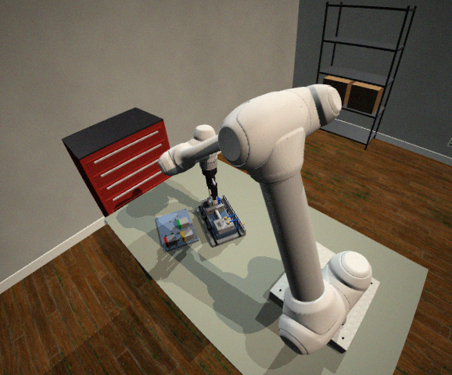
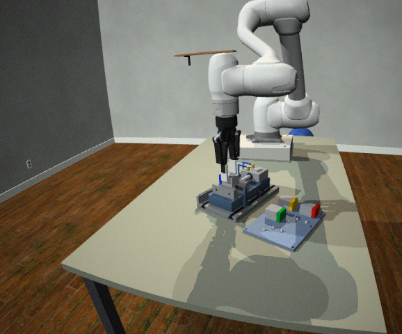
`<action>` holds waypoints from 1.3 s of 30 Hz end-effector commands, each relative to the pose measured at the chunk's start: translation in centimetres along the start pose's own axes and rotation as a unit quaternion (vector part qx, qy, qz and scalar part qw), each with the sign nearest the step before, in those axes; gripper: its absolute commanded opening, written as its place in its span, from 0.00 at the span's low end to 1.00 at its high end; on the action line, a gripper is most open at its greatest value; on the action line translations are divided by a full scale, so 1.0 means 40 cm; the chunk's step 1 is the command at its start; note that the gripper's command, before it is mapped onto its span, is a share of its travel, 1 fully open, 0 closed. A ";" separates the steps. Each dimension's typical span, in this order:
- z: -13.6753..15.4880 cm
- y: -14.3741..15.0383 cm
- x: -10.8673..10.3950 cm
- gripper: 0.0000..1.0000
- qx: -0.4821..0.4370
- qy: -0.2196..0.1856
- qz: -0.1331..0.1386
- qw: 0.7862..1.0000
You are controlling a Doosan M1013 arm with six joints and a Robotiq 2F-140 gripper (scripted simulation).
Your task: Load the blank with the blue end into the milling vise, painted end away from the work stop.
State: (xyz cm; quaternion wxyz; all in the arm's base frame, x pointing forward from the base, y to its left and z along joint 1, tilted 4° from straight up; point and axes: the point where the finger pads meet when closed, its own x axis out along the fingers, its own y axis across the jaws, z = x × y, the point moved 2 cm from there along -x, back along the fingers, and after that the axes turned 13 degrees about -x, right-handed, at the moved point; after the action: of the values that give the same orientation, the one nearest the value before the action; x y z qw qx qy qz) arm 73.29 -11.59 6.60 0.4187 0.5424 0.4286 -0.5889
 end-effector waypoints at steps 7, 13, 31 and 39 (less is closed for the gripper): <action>0.000 0.000 0.002 0.00 0.000 0.000 0.000 1.000; 0.000 0.000 0.003 0.00 0.000 0.000 0.000 1.000; 0.000 0.000 0.007 0.00 0.000 0.000 0.000 1.000; 0.000 0.000 0.008 0.00 0.000 0.000 0.000 1.000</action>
State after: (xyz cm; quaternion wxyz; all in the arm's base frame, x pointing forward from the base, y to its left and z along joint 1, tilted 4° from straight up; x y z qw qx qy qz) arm 73.27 -11.60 6.26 0.4187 0.5424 0.4286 -0.5889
